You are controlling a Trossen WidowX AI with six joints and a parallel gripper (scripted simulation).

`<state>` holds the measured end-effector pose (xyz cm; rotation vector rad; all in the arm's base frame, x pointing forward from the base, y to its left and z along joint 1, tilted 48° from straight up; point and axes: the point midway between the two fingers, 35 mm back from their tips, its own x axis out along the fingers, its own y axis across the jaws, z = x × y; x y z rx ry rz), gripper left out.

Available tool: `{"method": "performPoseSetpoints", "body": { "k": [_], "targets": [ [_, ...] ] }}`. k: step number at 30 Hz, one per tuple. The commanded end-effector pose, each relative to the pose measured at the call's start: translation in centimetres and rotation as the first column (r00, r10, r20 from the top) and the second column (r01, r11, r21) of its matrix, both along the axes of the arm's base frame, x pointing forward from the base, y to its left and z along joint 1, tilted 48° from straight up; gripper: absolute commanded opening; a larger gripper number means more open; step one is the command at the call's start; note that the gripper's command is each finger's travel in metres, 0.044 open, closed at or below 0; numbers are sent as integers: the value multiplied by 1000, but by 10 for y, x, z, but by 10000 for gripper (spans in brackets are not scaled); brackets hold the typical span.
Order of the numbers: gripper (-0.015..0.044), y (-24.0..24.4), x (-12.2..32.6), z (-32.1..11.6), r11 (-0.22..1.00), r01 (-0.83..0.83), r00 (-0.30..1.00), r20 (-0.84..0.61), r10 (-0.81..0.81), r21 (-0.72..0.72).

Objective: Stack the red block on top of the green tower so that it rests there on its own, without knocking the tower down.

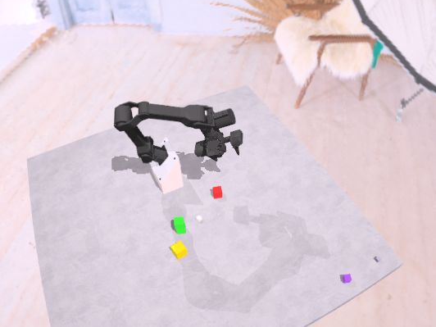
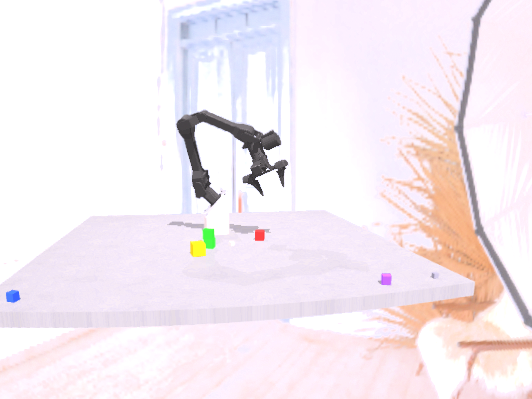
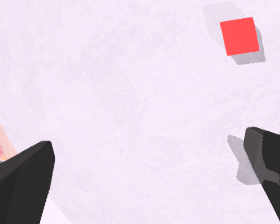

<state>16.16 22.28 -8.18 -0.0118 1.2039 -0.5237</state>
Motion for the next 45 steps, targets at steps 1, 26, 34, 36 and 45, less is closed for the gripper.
{"method": "performPoseSetpoints", "body": {
  "k": [1,26,34,36,45],
  "targets": [
    [440,-28,16,-11,989,-18,999,-52,11,-146],
    [440,-128,32,-60,913,-82,975,-221,-9,-399],
    [440,-133,34,-65,913,-82,975,-221,-9,-399],
    [440,-135,34,-67,913,-82,975,-221,-9,-399],
    [440,-146,36,-77,913,-82,975,-221,-9,-400]
  ]
}}
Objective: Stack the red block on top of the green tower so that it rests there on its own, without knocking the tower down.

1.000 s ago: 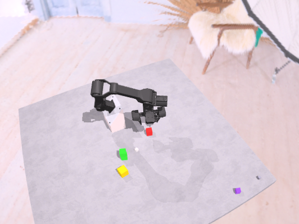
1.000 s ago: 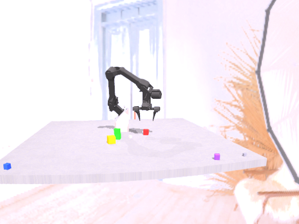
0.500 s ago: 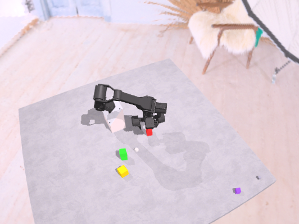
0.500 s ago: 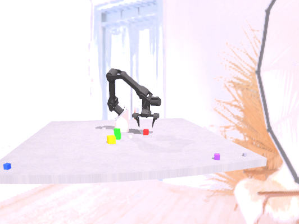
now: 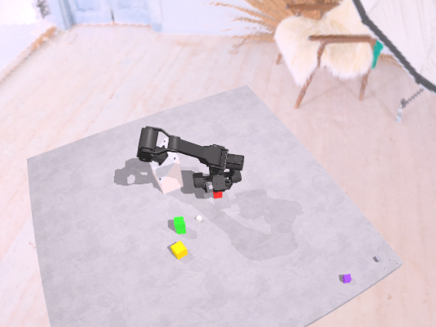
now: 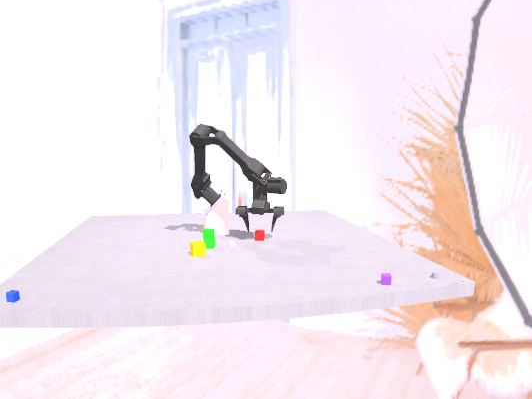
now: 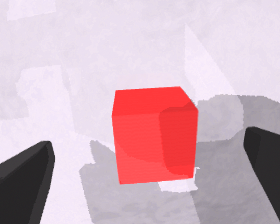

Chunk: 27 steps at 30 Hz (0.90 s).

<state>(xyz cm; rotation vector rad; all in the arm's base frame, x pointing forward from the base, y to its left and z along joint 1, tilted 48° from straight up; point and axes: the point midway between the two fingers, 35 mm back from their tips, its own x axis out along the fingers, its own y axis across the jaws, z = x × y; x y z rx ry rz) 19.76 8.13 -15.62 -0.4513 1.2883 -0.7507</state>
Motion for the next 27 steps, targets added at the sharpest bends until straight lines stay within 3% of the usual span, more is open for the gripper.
{"method": "performPoseSetpoints", "body": {
  "k": [1,24,27],
  "targets": [
    [440,-6,0,-4,1000,-6,1000,-1,6,-5],
    [440,-17,1,-14,1000,-6,1000,-1,6,-7],
    [361,-17,1,-14,1000,-6,1000,-1,6,-7]
  ]
}}
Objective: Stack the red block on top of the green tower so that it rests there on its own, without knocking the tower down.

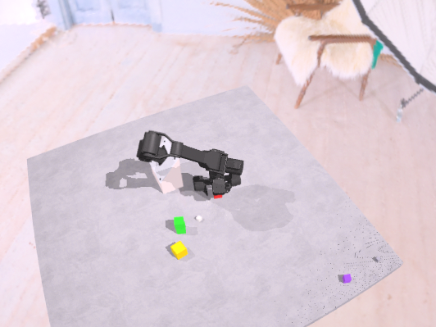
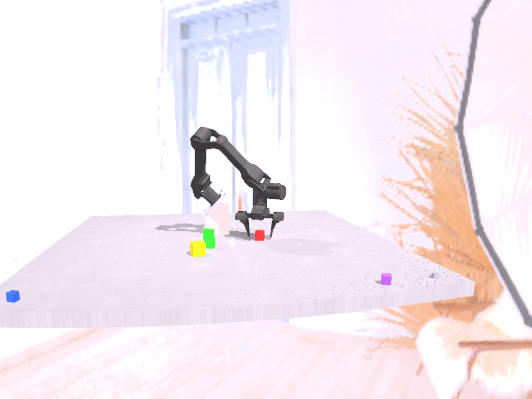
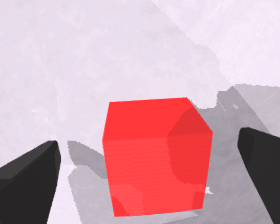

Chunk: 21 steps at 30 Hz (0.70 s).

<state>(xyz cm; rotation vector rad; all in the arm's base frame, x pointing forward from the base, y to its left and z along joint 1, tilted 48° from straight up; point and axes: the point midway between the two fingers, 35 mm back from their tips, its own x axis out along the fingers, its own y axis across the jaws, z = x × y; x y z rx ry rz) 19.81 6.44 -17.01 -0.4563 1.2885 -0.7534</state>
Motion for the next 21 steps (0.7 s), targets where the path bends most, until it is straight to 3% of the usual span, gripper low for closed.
{"method": "performPoseSetpoints", "body": {
  "k": [1,8,15,19,21],
  "targets": [
    [335,0,1,0,1000,-5,1000,1,5,-2],
    [151,0,1,0,1000,-5,1000,1,5,-2],
    [105,0,1,0,1000,-5,1000,1,5,-2],
    [0,8,0,7,1000,-6,1000,1,6,0],
    [0,15,-1,13,1000,-6,1000,1,6,0]
  ]
}}
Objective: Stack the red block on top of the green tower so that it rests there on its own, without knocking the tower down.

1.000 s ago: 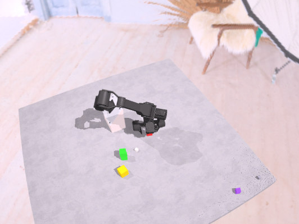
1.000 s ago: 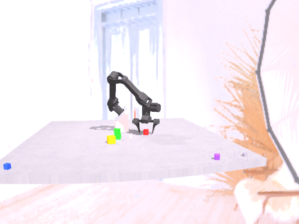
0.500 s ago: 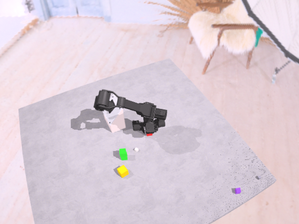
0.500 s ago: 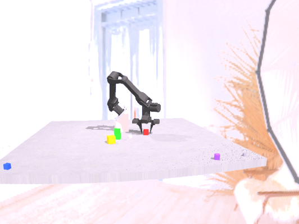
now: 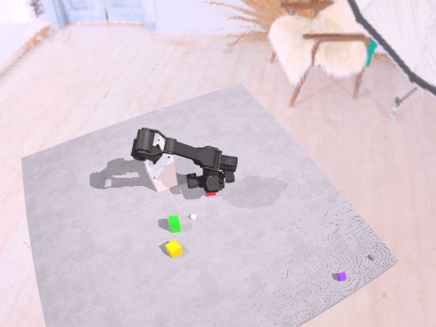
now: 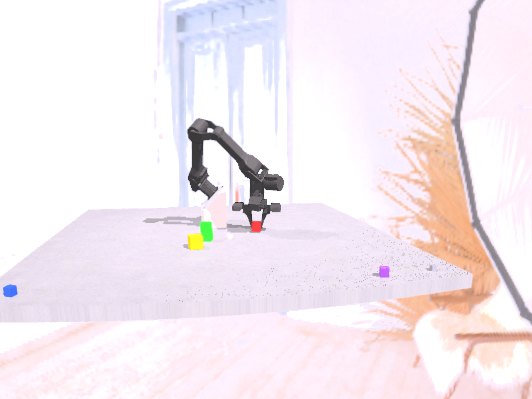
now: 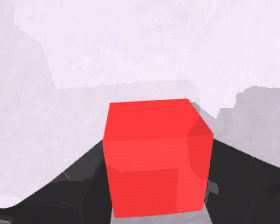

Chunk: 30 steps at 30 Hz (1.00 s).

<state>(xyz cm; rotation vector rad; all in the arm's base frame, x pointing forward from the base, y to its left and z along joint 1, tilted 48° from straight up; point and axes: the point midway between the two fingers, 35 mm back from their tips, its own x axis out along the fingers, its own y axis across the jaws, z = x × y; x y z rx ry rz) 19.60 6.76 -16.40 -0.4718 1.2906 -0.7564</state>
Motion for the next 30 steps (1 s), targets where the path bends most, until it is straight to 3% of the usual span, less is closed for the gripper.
{"method": "performPoseSetpoints", "body": {
  "k": [1,19,30],
  "targets": [
    [0,16,0,11,1000,-1,1000,8,1,12],
    [0,83,-10,73,1000,-1,1000,6,1,16],
    [0,79,3,85,1000,-4,1000,3,4,24]
  ]
}}
